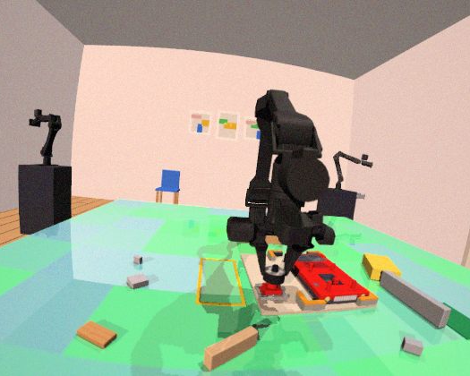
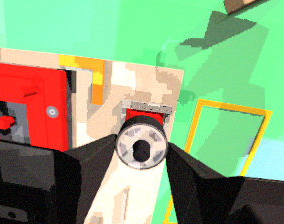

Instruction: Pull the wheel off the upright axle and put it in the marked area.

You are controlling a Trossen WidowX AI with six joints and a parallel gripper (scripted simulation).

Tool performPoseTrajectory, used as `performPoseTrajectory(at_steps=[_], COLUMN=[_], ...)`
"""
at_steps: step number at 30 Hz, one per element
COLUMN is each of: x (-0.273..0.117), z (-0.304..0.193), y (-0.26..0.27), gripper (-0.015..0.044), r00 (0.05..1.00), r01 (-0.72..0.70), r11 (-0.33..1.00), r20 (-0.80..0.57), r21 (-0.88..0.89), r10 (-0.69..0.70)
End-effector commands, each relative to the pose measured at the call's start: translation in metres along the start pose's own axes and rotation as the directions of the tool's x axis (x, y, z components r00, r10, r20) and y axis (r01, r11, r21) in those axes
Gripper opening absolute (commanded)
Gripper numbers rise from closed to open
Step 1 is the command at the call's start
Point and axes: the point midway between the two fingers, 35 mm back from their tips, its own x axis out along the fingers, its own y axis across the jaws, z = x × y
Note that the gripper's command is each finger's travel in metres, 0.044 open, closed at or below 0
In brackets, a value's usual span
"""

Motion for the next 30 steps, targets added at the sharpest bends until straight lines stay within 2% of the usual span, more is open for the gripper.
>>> performPoseTrajectory(at_steps=[1, 30], x=[-0.0086, -0.0183], z=[0.0009, 0.0007], y=[0.0001, 0.0001], gripper=[0.0000, 0.0000], r00=[1.000, 1.000], r01=[0.000, 0.001], r11=[1.000, 1.000], r20=[0.010, 0.013], r21=[0.000, -0.001], r10=[0.000, -0.001])
